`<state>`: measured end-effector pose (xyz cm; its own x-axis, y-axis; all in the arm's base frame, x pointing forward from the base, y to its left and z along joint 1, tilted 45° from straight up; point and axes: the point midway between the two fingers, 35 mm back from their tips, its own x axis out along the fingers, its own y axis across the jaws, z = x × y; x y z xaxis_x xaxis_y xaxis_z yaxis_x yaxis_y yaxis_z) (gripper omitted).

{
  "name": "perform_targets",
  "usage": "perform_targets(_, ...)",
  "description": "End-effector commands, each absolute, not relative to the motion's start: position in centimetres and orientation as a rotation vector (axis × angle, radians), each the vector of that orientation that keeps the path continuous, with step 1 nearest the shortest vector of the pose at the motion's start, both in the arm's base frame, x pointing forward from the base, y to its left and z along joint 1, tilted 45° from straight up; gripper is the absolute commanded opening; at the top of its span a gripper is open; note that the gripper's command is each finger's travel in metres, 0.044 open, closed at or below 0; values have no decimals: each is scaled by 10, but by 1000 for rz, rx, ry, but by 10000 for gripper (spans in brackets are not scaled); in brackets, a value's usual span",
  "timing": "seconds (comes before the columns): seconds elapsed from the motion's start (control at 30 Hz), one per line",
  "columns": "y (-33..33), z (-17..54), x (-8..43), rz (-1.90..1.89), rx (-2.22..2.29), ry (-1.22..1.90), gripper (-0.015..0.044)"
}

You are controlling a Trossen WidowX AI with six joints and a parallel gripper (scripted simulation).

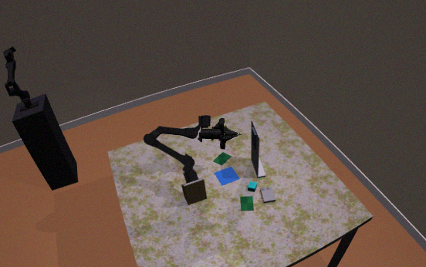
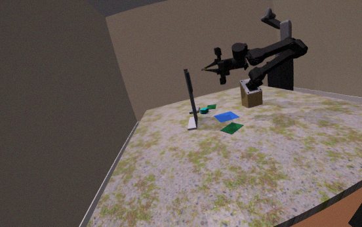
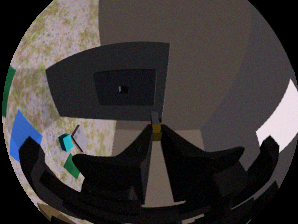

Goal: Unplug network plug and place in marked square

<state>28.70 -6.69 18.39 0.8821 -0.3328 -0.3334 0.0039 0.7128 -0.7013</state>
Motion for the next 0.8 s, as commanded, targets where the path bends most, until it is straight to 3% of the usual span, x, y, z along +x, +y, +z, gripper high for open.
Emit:
perform_targets(0.0, -63, 175, 288, -131, -791, 479, 0)
perform_targets(0.77, -7, 75, 280, 501, -936, 467, 0)
